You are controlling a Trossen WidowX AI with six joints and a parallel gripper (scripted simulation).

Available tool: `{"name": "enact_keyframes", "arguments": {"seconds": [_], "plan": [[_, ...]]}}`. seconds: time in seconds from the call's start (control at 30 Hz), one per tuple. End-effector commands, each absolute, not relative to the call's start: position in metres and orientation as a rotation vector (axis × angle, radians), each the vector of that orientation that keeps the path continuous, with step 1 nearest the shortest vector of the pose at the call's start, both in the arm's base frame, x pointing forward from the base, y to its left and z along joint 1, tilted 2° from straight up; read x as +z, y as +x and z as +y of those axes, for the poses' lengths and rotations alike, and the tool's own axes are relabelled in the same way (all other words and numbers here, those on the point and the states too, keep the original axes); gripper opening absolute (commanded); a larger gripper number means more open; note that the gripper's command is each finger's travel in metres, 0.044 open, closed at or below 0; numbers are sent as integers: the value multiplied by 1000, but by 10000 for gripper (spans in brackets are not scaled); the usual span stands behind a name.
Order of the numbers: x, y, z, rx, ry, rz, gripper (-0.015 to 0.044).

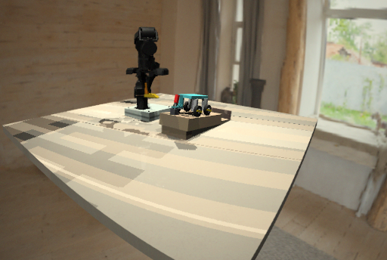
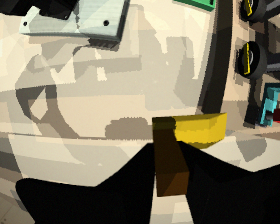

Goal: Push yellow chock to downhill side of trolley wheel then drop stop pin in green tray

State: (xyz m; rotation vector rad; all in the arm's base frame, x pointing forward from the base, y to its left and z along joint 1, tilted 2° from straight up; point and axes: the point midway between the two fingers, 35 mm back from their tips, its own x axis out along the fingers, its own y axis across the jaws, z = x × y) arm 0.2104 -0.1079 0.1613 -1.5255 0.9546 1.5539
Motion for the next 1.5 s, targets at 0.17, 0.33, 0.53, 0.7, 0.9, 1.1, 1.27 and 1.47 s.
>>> {"name": "enact_keyframes", "arguments": {"seconds": [0.17,0.33,0.53,0.7,0.9,1.1,1.27,1.47], "plan": [[162,210,-109,1358,-1333,1123,0],[162,210,-109,1231,-1208,1212,0],[162,210,-109,1076,-1055,1306,0],[162,210,-109,962,-943,1365,0],[162,210,-109,825,-807,1425,0],[162,210,-109,663,-648,1483,0],[162,210,-109,527,-513,1522,0],[162,210,-109,363,-351,1556,0]]}}
